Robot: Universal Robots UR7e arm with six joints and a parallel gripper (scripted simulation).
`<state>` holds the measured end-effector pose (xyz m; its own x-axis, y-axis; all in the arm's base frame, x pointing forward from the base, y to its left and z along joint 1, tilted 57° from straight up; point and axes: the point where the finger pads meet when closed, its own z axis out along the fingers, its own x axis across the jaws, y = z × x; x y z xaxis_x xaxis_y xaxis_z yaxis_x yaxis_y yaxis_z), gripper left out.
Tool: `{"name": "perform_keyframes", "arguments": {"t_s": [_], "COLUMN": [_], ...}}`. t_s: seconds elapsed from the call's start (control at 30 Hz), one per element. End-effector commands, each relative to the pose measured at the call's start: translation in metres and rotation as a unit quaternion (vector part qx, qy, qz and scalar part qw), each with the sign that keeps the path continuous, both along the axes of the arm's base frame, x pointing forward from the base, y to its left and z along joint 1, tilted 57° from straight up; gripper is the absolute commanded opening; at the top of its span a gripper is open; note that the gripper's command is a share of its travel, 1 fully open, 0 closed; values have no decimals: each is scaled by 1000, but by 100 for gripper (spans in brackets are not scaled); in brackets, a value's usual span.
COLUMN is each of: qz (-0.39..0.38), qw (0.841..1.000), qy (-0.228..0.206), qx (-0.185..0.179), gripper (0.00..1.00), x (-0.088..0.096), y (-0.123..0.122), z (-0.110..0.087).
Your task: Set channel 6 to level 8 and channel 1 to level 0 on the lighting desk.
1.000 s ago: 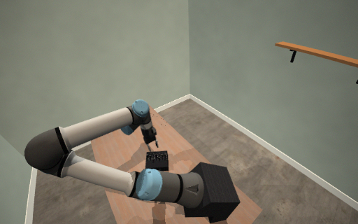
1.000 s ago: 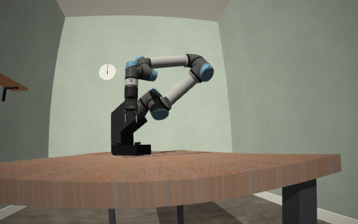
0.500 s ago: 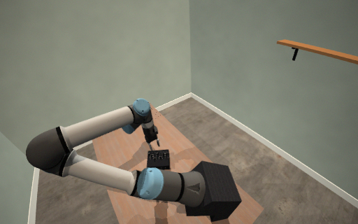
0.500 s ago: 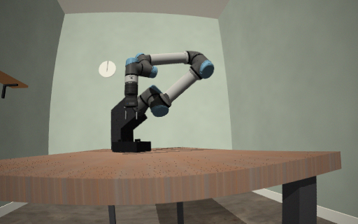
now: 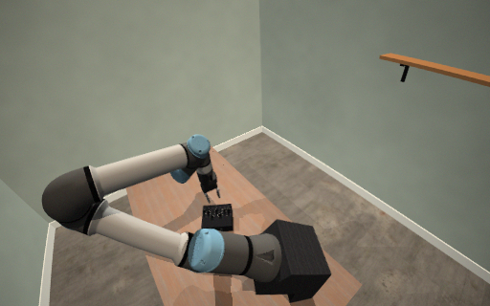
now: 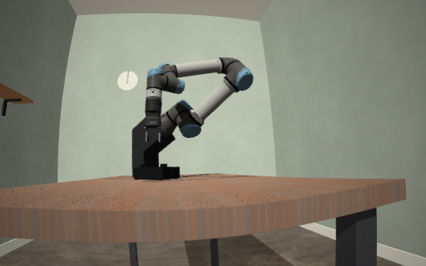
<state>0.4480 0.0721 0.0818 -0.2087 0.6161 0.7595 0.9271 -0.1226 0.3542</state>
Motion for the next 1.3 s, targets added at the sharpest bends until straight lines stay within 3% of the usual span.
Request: {"name": "perform_keyframes", "arguments": {"t_s": [0.0, 0.2, 0.6, 1.27], "qz": [-40, -98, -171, -190], "qw": [999, 993, 977, 971], "qy": [25, 60, 106, 119], "qx": [5, 26, 69, 85], "gripper": [100, 100, 100, 100], "x": [19, 47, 79, 87], "y": [0, 5, 19, 25], "z": [-8, -18, -26, -27]}}
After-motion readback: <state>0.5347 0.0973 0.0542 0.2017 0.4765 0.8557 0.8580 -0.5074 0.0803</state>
